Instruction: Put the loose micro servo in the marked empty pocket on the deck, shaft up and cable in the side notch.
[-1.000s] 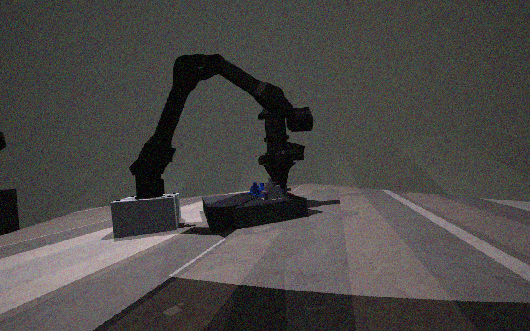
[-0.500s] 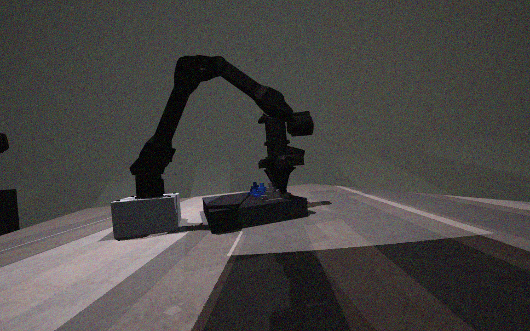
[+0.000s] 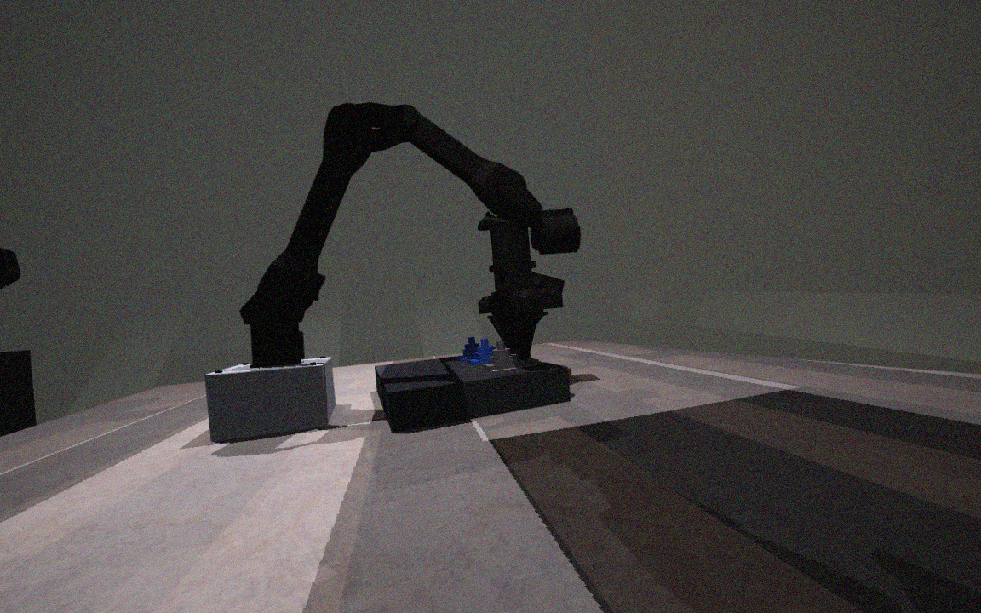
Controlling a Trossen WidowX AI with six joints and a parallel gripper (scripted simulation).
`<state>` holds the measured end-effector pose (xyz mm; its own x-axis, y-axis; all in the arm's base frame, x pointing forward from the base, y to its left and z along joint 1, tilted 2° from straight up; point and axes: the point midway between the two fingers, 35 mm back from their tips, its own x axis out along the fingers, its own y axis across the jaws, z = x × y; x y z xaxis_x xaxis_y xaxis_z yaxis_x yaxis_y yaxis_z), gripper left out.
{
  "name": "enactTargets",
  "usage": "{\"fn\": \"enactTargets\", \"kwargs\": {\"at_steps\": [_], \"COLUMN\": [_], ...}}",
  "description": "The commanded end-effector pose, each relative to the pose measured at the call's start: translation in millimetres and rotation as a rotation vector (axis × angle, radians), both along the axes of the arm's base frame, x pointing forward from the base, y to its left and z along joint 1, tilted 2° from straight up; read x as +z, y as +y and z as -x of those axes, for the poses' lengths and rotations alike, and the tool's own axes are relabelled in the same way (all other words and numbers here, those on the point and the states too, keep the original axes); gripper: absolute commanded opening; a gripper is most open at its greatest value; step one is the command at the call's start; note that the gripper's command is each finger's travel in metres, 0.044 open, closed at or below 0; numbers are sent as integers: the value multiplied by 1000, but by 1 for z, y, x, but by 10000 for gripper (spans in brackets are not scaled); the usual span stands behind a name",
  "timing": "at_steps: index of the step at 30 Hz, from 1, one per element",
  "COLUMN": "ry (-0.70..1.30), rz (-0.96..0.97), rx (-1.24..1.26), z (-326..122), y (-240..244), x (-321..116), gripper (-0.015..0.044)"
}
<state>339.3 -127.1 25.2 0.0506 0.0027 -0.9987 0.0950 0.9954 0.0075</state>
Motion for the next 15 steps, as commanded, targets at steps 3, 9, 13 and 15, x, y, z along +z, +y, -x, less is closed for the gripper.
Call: {"fn": "enactTargets", "kwargs": {"at_steps": [3,9,13,15], "ry": [-1,-11,-7,-4], "rz": [1,5,4,3], "rx": [-2,-1,-2,-2], "z": [3,3,28,49], "y": [0,0,-1,0], "x": [31,33,51,63], "gripper": [187,214,319,371]}}
